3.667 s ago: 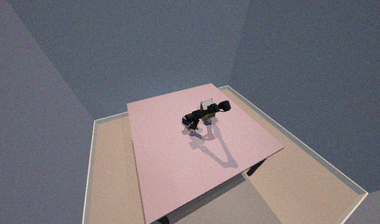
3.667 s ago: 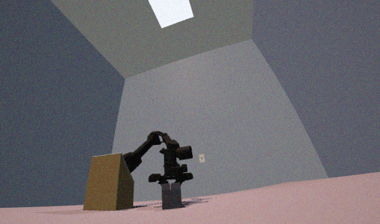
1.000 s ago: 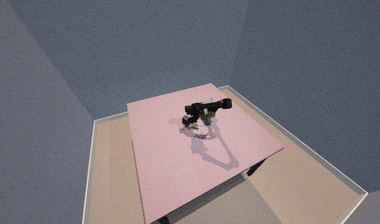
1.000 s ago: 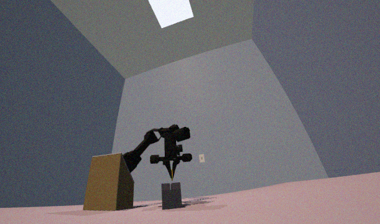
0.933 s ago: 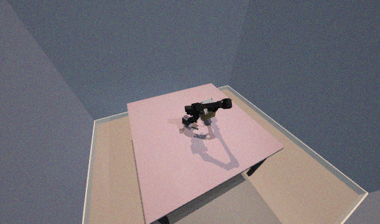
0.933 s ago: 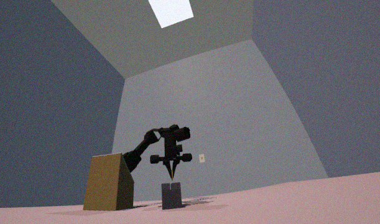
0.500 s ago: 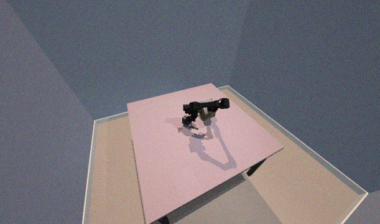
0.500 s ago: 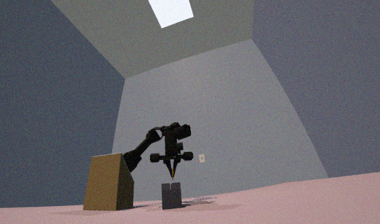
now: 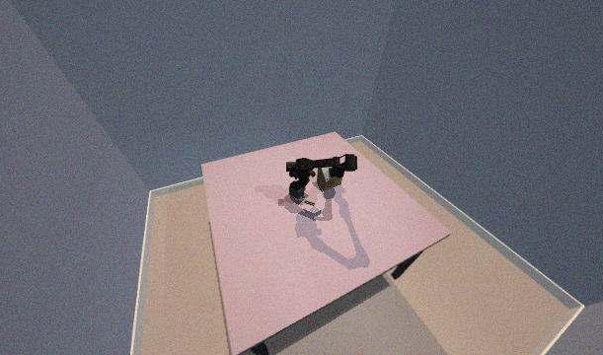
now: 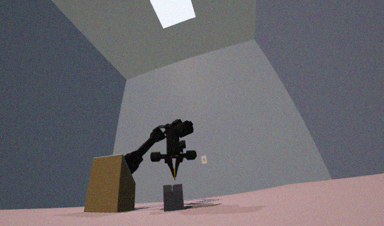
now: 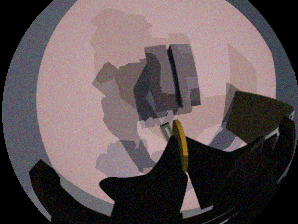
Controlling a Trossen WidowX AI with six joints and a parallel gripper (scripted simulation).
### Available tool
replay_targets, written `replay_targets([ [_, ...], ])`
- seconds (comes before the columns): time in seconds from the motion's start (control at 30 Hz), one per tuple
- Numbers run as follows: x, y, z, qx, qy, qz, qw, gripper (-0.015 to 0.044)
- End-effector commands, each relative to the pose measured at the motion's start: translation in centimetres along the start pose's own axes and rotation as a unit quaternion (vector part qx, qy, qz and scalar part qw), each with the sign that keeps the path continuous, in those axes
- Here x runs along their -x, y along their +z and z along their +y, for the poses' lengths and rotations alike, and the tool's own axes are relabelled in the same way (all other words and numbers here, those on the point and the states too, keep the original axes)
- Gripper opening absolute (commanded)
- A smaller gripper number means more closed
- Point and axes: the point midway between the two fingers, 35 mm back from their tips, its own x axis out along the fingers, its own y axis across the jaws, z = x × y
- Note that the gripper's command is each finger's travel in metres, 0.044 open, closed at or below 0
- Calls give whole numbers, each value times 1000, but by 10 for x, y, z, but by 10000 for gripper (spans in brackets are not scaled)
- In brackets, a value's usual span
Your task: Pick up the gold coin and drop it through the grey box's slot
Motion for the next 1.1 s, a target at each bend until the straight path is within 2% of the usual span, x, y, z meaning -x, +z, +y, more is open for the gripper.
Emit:
replay_targets([
  [0.0, 0, 13, -2, 2, -1, -1, 1000, 0],
  [0.67, -3, 63, -13, 6, 1, 4, 1000, 0],
  [1.07, -3, 57, -12, 3, 2, 4, 1000, 0],
])
